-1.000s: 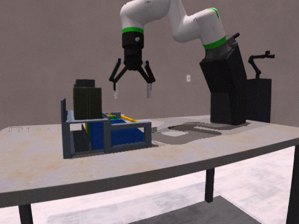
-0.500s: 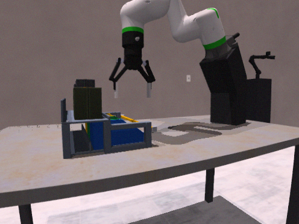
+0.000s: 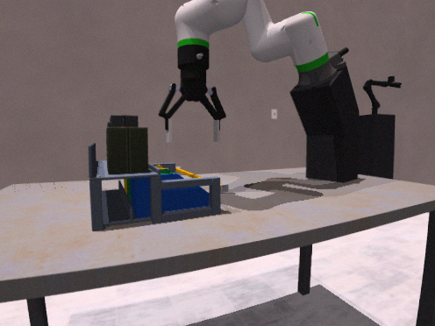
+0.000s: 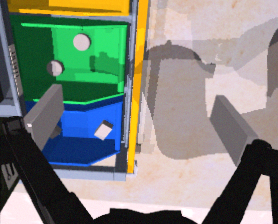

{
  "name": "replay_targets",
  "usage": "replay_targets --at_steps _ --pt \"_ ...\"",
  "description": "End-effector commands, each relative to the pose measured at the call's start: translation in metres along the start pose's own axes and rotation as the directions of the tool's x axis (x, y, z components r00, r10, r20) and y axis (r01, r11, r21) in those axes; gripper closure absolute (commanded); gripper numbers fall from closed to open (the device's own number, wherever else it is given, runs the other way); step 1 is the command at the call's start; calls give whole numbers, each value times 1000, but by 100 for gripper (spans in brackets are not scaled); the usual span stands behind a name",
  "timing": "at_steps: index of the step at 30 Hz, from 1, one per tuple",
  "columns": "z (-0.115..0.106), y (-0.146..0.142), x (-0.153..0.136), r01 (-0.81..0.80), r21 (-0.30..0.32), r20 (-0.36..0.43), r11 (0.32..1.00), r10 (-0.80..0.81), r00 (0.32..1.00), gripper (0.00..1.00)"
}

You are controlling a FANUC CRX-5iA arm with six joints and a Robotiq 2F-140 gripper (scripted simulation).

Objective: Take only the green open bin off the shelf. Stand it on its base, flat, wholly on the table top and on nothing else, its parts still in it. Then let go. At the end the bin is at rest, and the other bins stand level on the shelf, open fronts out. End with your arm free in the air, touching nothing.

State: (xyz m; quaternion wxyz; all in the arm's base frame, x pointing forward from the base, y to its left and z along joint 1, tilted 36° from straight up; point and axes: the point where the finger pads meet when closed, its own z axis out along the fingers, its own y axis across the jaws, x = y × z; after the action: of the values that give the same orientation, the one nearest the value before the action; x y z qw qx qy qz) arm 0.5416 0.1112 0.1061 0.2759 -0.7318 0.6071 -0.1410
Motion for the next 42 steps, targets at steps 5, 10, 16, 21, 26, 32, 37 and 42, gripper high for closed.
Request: replay_targets --at_steps 5,10,16,21,26,32,37,42 --pt "-1 0 1 0 0 0 1000 0 1000 0" --pt "-1 0 1 0 0 0 1000 0 1000 0" --pt "-1 0 1 0 0 0 1000 0 1000 0" --pt "-1 0 1 0 0 0 1000 0 1000 72" --pt "-1 0 1 0 0 0 1000 0 1000 72" --pt "-1 0 1 0 0 0 1000 0 1000 72" --pt "-1 0 1 0 0 0 1000 0 1000 72" --pt "-1 0 1 0 0 0 1000 0 1000 72"
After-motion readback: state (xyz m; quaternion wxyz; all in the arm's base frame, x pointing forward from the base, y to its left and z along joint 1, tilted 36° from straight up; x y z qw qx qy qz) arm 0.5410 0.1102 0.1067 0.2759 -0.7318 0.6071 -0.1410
